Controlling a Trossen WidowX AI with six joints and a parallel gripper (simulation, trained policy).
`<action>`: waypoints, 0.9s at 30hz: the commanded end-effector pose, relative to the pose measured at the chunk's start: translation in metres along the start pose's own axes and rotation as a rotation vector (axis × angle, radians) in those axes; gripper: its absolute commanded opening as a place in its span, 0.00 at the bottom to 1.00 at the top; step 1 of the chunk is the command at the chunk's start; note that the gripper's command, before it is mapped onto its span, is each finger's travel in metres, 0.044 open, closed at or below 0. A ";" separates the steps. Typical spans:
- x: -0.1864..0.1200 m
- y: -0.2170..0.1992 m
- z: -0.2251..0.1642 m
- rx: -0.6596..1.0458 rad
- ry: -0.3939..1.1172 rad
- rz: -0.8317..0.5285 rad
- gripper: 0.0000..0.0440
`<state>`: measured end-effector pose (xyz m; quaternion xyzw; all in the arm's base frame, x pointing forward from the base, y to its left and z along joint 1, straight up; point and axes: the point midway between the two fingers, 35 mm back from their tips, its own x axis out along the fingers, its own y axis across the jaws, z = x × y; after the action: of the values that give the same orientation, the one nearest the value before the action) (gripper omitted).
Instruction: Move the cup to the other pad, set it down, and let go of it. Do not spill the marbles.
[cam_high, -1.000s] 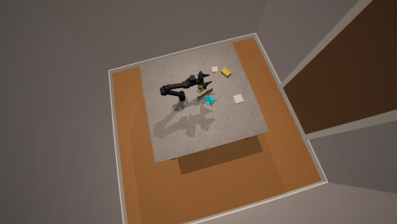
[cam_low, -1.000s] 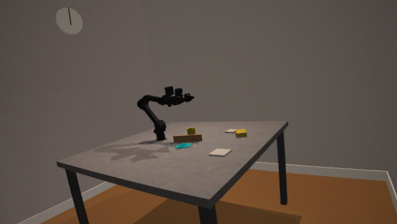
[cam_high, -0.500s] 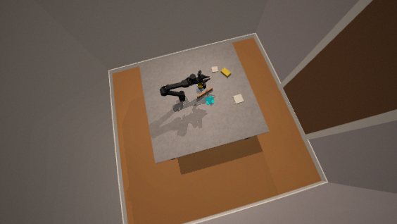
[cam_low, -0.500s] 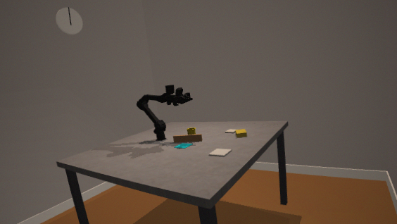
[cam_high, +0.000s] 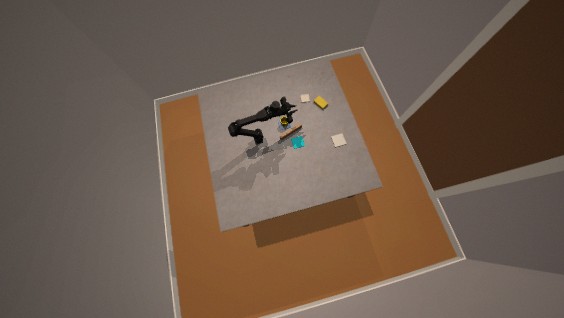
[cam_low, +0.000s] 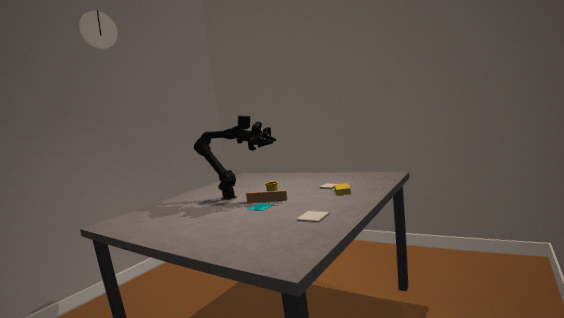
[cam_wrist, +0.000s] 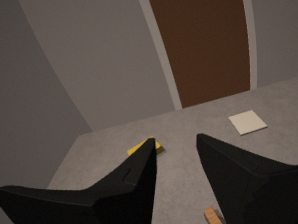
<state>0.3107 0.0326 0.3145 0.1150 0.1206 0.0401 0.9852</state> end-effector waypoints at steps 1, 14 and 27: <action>0.000 0.008 0.000 0.056 0.051 0.015 0.32; -0.002 0.025 -0.008 0.230 0.224 0.009 0.33; -0.005 0.040 -0.020 0.412 0.408 -0.045 0.36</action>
<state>0.3002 0.0702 0.3061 0.2787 0.3024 0.0214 0.9113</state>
